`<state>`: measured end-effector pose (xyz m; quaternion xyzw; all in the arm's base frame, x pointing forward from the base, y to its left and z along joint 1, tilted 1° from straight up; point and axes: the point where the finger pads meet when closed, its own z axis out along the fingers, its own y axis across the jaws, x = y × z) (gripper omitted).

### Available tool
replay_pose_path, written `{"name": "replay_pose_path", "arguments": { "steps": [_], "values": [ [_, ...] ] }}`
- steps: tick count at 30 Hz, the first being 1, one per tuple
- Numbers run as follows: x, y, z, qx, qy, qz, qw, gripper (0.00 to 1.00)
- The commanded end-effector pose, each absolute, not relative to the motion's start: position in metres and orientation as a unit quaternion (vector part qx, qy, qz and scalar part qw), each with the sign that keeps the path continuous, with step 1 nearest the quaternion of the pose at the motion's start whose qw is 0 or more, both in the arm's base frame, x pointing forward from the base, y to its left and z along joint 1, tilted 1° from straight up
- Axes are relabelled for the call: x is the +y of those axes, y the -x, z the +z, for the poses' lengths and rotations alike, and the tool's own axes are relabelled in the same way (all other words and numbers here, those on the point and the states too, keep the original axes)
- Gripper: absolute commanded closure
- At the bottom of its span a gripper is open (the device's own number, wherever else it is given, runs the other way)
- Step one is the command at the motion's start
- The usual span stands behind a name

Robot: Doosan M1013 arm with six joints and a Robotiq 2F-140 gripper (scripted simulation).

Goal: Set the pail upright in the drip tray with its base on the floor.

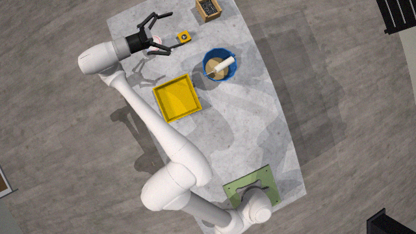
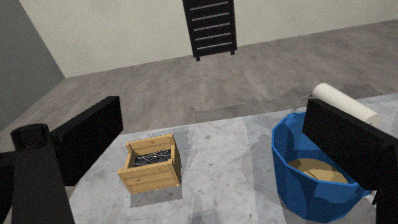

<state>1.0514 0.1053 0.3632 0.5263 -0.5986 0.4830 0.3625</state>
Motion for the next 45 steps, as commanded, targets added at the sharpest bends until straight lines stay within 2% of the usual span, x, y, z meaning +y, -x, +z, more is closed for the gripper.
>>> {"name": "replay_pose_path", "arguments": {
  "steps": [1, 20, 23, 32, 34, 36, 45],
  "values": [
    [0.105, -1.051, 0.365, -0.599, -0.526, 0.483, 0.362, 0.0],
    [0.098, -1.051, 0.363, -0.6, -0.534, 0.473, 0.361, 0.0],
    [0.062, -1.046, 0.35, -0.603, -0.577, 0.42, 0.356, 0.0],
    [0.002, -1.023, 0.326, -0.607, -0.655, 0.312, 0.325, 0.0],
    [0.002, -1.023, 0.326, -0.607, -0.655, 0.312, 0.325, 0.0],
    [-0.018, -1.008, 0.316, -0.608, -0.684, 0.267, 0.303, 0.0],
    [-0.05, -0.968, 0.3, -0.609, -0.736, 0.175, 0.238, 0.0]
  ]
}}
